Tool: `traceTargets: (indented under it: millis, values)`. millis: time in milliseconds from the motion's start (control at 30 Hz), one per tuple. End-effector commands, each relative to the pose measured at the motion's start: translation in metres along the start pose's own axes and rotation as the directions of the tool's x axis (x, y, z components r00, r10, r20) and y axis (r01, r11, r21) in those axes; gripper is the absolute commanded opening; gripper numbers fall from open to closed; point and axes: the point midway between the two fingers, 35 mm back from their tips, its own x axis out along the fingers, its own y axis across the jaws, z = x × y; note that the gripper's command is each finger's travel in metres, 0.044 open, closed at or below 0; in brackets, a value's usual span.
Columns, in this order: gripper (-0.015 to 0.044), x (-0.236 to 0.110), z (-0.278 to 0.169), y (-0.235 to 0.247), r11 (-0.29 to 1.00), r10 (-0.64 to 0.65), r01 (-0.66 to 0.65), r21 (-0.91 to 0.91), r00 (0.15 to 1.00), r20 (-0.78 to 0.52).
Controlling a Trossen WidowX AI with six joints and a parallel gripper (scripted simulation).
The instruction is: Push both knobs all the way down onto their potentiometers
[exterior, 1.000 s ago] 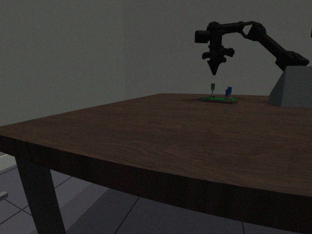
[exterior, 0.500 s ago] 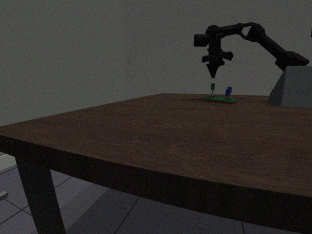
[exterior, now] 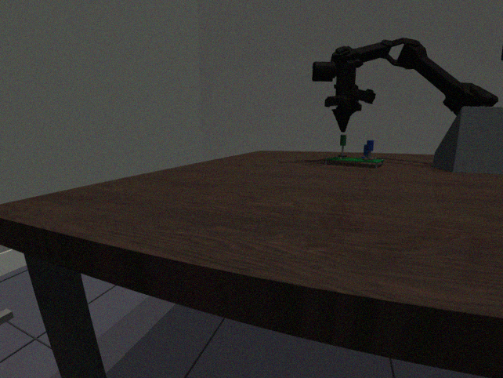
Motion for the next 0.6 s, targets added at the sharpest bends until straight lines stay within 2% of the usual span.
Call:
traceTargets:
  millis: [0,567]
  values:
    - [0.0,0.0053,0.0018,0.0006,1.0,0.006,-0.006,-0.009,1.0,0.003]
    - [0.0,0.0065,0.0018,0.0007,1.0,0.006,-0.006,-0.009,1.0,0.002]
